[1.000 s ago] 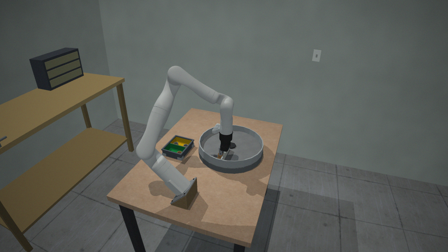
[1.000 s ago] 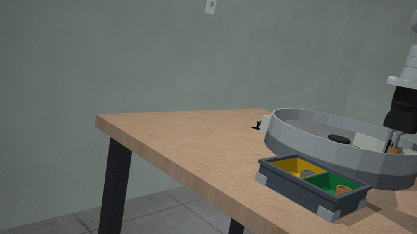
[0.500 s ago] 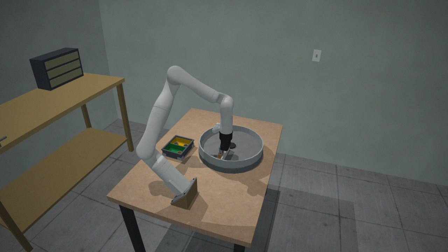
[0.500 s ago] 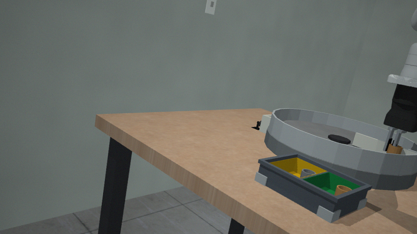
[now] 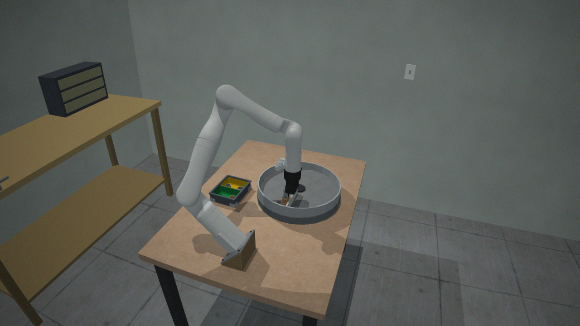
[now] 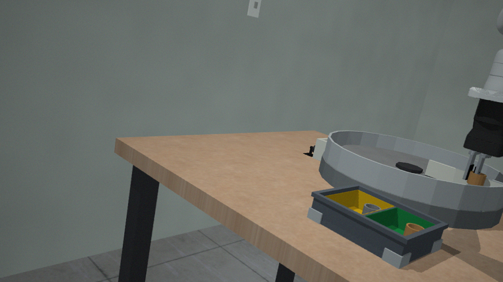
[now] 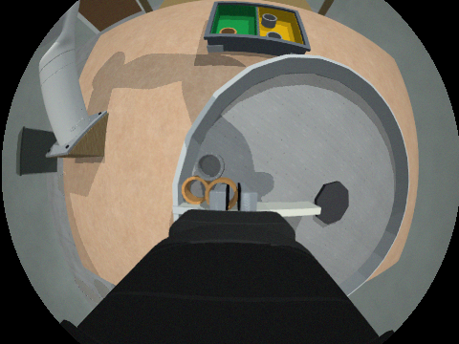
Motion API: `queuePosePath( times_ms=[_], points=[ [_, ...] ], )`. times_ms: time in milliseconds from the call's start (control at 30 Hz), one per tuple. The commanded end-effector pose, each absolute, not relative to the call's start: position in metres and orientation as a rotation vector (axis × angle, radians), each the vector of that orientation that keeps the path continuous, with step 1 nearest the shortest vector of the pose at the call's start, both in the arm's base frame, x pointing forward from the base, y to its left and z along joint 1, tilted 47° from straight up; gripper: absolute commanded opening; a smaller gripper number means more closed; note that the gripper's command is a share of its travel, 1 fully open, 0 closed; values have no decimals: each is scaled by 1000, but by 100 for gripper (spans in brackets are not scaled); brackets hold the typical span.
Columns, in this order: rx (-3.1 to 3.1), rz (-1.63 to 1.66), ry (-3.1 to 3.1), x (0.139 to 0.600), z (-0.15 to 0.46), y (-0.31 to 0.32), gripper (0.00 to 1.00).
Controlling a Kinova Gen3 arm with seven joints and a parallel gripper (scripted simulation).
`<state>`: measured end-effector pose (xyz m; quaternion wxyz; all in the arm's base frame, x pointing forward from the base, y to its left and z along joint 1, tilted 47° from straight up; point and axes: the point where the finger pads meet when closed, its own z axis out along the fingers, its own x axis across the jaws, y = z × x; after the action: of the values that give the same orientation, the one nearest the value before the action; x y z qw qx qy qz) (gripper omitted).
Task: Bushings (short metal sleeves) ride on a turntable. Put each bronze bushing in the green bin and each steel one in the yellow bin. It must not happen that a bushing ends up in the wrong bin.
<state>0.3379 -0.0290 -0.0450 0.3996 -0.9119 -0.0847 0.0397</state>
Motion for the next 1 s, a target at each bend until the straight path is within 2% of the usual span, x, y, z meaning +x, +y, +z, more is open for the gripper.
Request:
queuePosePath(
  times_ms=[0,967],
  points=[
    [-2309,98,-214,338,-45,-30,0],
    [-2309,98,-214,342,-26,-49,0]
  ],
)
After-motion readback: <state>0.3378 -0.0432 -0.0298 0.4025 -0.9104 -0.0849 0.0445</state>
